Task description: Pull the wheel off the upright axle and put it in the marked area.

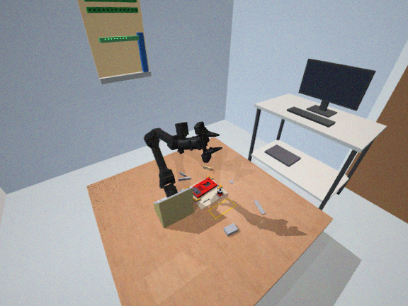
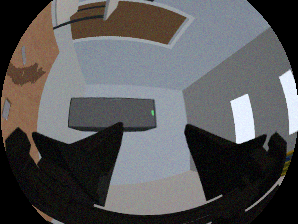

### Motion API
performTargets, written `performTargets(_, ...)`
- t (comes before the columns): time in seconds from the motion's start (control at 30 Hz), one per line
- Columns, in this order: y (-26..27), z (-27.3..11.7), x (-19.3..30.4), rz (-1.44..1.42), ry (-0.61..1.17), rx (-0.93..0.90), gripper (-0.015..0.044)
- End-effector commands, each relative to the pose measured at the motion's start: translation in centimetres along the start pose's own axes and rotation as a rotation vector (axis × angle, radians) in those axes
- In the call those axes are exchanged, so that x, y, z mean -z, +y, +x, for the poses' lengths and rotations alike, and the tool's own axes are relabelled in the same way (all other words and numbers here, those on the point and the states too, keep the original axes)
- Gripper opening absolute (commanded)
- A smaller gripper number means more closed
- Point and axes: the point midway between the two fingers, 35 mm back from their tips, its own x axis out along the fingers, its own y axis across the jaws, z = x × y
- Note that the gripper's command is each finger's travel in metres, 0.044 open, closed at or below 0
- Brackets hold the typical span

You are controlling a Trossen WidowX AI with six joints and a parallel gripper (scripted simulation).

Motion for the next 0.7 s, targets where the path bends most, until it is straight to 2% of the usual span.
performTargets(0.0,2.1,1.3,-2.1,0.037,-0.053,-0.078,0.0300)
performTargets(0.37,9.7,4.1,-8.7,0.197,-0.169,-0.390,0.0300)
performTargets(0.67,16.9,4.3,-14.3,0.326,-0.202,-0.695,0.0300)
